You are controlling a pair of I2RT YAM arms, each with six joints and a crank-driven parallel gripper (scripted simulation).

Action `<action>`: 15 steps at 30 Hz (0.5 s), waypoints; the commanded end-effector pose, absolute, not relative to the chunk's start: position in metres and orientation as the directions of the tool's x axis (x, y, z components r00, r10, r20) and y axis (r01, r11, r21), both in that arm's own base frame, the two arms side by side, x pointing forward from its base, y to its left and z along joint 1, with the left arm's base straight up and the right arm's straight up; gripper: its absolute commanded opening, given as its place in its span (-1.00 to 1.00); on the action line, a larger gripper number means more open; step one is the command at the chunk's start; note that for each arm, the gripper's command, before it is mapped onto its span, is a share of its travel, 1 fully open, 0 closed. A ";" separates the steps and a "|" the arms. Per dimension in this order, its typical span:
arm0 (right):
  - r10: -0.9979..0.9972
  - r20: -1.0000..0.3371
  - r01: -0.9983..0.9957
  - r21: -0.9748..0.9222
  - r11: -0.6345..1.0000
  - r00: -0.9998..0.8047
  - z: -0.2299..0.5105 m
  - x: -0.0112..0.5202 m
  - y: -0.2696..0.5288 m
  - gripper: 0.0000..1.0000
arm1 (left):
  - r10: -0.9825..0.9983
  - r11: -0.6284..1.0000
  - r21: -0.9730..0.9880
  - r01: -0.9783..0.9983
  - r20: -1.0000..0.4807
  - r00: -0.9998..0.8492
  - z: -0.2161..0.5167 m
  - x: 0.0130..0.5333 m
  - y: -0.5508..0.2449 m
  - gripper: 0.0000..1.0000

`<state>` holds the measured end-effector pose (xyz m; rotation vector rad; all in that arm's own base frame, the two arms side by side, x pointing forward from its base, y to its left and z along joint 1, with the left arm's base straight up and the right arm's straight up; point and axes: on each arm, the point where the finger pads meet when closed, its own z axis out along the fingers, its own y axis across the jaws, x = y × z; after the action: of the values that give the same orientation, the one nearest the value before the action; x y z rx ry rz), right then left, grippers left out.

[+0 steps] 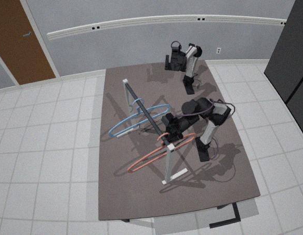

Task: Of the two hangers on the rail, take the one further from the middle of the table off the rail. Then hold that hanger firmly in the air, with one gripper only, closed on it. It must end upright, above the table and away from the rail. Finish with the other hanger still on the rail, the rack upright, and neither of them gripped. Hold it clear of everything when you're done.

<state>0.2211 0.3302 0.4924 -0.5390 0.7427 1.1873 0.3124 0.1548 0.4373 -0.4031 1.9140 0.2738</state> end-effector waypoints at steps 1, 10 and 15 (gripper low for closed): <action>0.641 -0.742 -0.957 -0.005 0.289 0.197 0.503 0.218 0.331 1.00 | -0.143 0.916 -0.002 -0.400 -0.936 -0.322 0.451 0.307 0.151 -1.00; 0.641 -0.742 -0.957 -0.005 0.289 0.197 0.503 0.218 0.331 1.00 | -0.134 0.918 0.004 -0.396 -0.938 -0.319 0.455 0.287 0.142 -1.00; 0.641 -0.742 -0.957 -0.005 0.289 0.197 0.503 0.218 0.331 1.00 | -0.136 0.918 0.004 -0.397 -0.937 -0.323 0.456 0.264 0.132 -1.00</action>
<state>0.2211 0.3302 0.4924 -0.5390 0.7427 1.1873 0.2841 0.1419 0.4457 -0.4104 1.9224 0.2726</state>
